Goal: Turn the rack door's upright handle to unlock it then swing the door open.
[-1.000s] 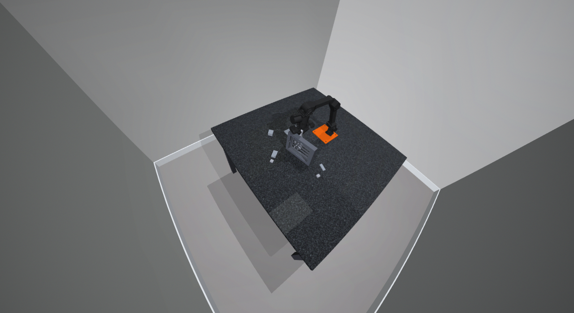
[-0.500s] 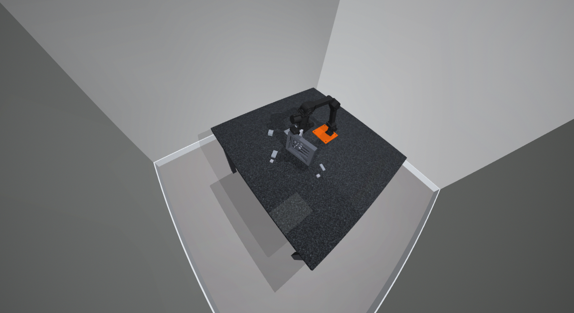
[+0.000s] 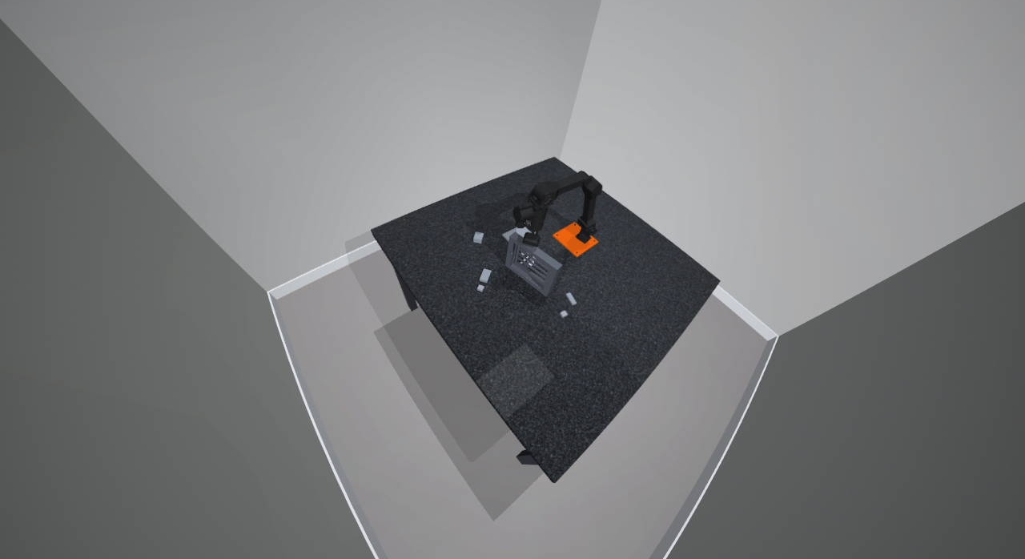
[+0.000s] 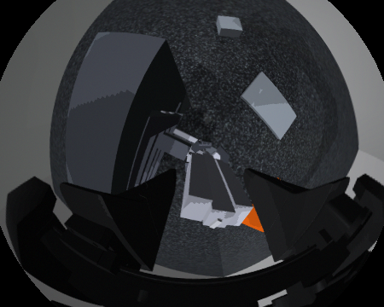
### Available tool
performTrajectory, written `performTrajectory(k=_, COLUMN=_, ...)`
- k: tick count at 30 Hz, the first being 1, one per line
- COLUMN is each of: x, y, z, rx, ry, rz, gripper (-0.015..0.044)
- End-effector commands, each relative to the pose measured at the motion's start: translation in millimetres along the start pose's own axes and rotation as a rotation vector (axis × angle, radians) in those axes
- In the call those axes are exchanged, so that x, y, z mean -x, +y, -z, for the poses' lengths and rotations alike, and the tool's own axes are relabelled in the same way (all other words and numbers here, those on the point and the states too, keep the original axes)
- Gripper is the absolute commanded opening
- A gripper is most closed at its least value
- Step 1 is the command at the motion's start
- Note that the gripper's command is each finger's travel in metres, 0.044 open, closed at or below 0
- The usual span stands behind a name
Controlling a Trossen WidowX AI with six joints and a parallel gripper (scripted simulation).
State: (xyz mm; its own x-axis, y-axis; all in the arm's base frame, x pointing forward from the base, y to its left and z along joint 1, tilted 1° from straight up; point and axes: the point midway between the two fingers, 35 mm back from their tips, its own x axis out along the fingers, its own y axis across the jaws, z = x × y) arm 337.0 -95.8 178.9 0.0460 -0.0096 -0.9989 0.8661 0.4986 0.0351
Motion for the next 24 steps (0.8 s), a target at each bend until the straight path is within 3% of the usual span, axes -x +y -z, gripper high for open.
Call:
performTrajectory(k=1, x=-1.1, y=1.5, z=0.6, rx=0.198, ry=0.004, rz=-0.004, gripper=0.0293)
performTrajectory(k=24, x=-1.2, y=1.5, z=0.6, rx=1.338, ry=0.002, rz=-0.006, gripper=0.0293)
